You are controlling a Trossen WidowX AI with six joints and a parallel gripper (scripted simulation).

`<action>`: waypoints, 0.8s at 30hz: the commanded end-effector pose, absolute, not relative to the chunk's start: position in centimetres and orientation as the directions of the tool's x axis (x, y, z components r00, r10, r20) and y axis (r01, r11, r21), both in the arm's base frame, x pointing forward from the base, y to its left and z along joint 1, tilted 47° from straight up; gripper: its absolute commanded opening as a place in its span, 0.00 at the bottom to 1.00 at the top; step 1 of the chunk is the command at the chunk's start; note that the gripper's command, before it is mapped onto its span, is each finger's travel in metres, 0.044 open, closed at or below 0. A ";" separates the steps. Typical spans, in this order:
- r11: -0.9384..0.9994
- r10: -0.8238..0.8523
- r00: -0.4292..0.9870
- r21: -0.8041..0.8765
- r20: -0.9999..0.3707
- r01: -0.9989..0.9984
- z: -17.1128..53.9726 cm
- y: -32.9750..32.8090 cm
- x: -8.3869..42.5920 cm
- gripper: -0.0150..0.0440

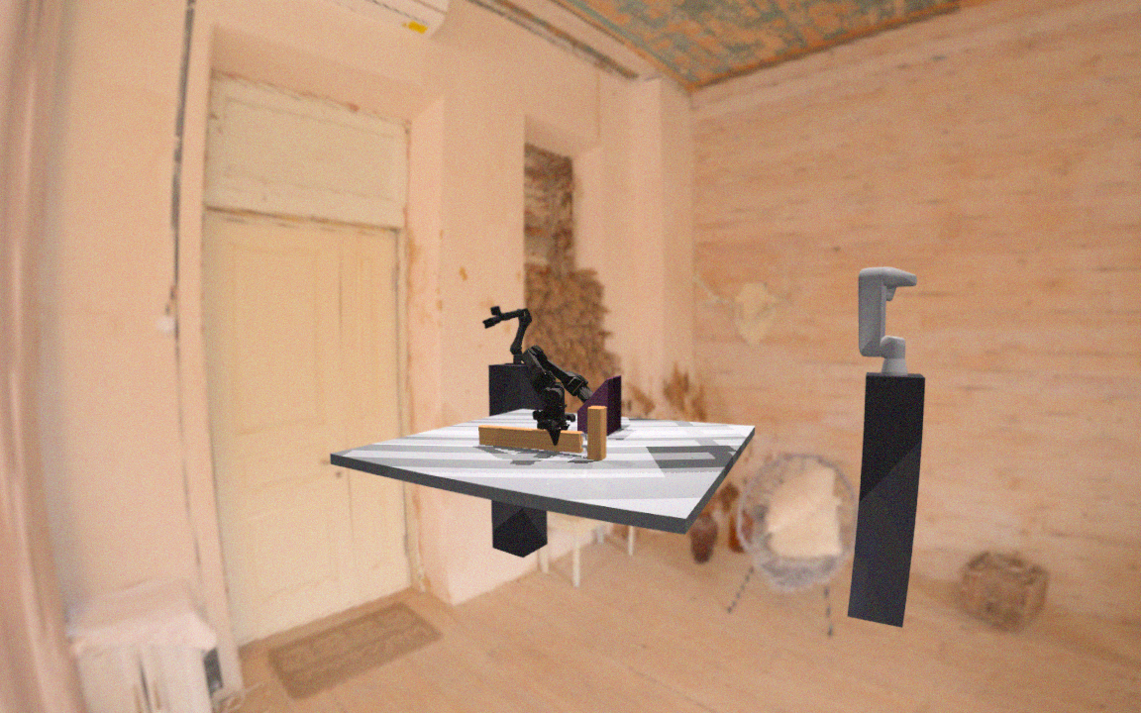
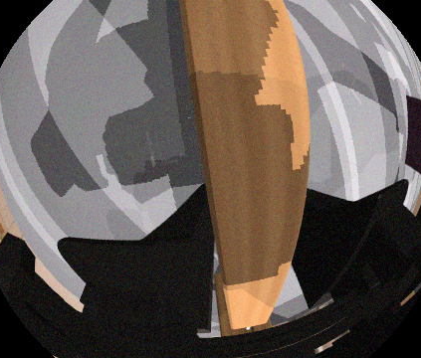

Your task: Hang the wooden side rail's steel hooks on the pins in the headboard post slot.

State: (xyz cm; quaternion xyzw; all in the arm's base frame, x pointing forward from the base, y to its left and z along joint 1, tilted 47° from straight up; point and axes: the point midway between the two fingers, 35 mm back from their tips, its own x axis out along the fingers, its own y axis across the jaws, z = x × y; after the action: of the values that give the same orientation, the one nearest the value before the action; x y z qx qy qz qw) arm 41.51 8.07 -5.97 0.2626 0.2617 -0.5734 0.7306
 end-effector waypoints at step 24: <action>0.223 -0.694 0.228 0.097 -0.683 0.970 -5.6 9.5 41.8 0.25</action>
State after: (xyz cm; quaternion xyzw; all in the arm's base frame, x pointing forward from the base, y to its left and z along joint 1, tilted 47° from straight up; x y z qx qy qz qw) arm 41.60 8.35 -6.03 0.2631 0.2626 -0.5739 0.7297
